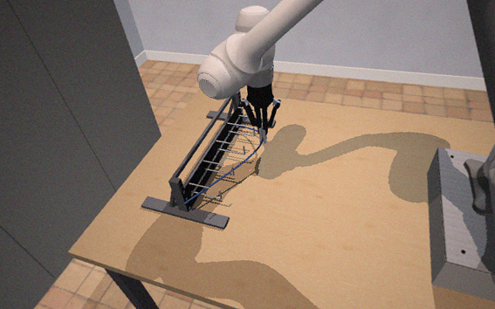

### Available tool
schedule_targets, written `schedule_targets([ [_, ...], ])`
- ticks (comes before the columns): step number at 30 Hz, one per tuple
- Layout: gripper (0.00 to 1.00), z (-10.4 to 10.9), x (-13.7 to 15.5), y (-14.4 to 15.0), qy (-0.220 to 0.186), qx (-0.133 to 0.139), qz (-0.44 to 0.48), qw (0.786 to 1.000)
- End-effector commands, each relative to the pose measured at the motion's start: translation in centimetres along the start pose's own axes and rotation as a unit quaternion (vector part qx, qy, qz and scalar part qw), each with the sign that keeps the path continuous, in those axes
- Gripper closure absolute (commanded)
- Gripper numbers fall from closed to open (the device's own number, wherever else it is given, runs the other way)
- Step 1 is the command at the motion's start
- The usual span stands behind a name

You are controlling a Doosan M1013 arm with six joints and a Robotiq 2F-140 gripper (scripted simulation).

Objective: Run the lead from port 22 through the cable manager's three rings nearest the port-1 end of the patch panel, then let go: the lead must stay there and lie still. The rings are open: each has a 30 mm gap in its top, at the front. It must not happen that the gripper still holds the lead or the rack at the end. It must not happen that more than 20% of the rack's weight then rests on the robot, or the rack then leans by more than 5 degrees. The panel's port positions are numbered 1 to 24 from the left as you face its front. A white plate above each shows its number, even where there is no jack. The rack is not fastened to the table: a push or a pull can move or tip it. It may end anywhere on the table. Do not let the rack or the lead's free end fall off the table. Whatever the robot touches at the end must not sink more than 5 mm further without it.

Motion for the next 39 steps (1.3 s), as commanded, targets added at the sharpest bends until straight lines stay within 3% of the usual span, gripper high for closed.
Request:
schedule_targets([
  [1, 1.00, 0.6, 0.1, 0.1, -0.001, 0.001, 0.000, 1.000],
  [17, 1.00, 4.0, 0.1, 0.1, -0.001, 0.001, 0.000, 1.000],
  [33, 1.00, 4.7, 0.1, 0.0, -0.001, 0.001, -0.001, 1.000],
  [36, 1.00, 4.7, 0.2, -0.4, -0.001, 0.001, -0.006, 1.000],
  [39, 1.00, 4.7, 1.0, -3.9, -0.001, 0.001, -0.048, 0.999],
])
Point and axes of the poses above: the point where the finger pads meet when closed, its own z axis back along the fingers, its own y axis across the jaws, x = y × z, the point moved 8 cm from there along z, back along the fingers, and after that the axes turned 8 degrees about -z, right-handed, at the moved point
